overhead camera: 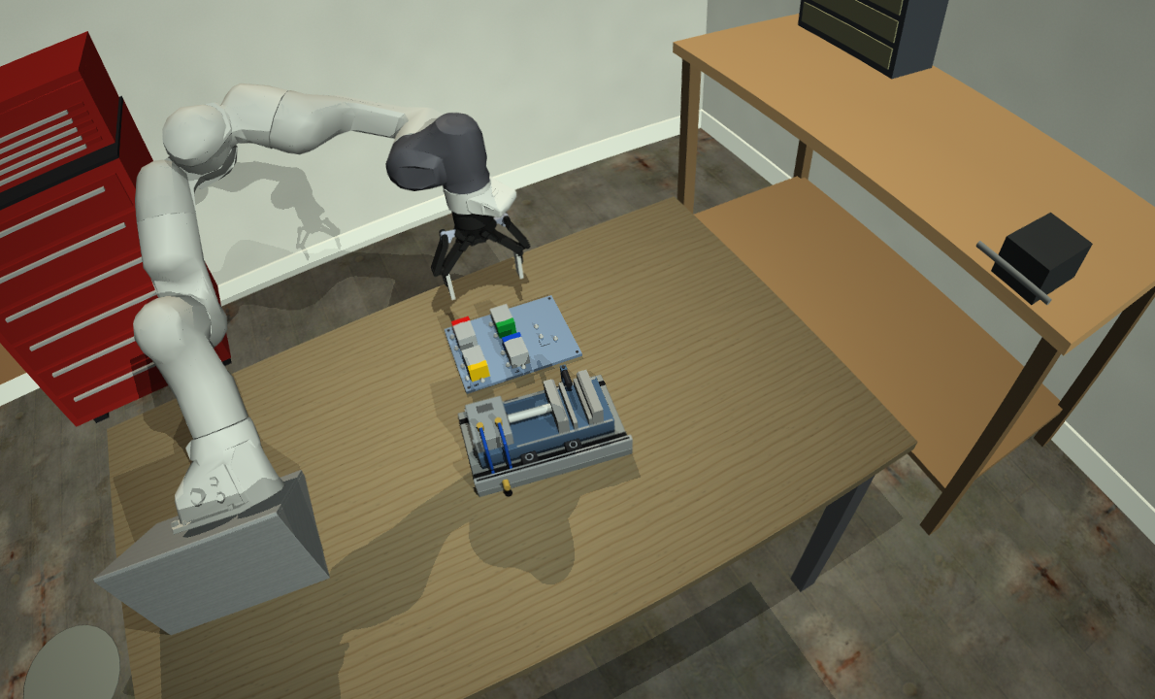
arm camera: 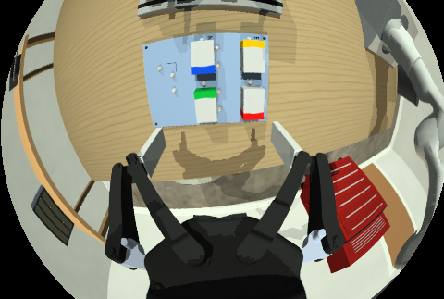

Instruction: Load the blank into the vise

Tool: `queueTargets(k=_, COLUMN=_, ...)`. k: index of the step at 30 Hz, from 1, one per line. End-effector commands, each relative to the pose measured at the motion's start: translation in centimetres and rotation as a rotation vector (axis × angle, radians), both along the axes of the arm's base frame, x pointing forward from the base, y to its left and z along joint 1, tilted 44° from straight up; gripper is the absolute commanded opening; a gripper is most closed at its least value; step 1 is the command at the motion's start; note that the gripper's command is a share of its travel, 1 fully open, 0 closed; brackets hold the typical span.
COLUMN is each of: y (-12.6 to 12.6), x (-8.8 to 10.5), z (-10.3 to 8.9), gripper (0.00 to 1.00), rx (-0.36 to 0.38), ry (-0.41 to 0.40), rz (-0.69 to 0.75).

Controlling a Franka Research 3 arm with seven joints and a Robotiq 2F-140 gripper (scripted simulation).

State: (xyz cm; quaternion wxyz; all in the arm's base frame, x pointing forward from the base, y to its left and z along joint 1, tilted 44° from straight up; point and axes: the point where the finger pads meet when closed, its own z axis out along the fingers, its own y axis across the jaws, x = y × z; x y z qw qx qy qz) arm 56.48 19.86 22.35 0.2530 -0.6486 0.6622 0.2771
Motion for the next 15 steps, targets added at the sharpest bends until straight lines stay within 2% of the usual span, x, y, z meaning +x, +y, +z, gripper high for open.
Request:
queueTargets(k=1, y=-0.36, x=0.02, z=0.31, gripper=1.0, rx=-0.001, ry=-0.002, rz=0.001)
queueTargets(k=15, y=-0.6, x=0.01, z=0.52, gripper=1.0, rx=-0.002, ry=-0.003, rz=0.002)
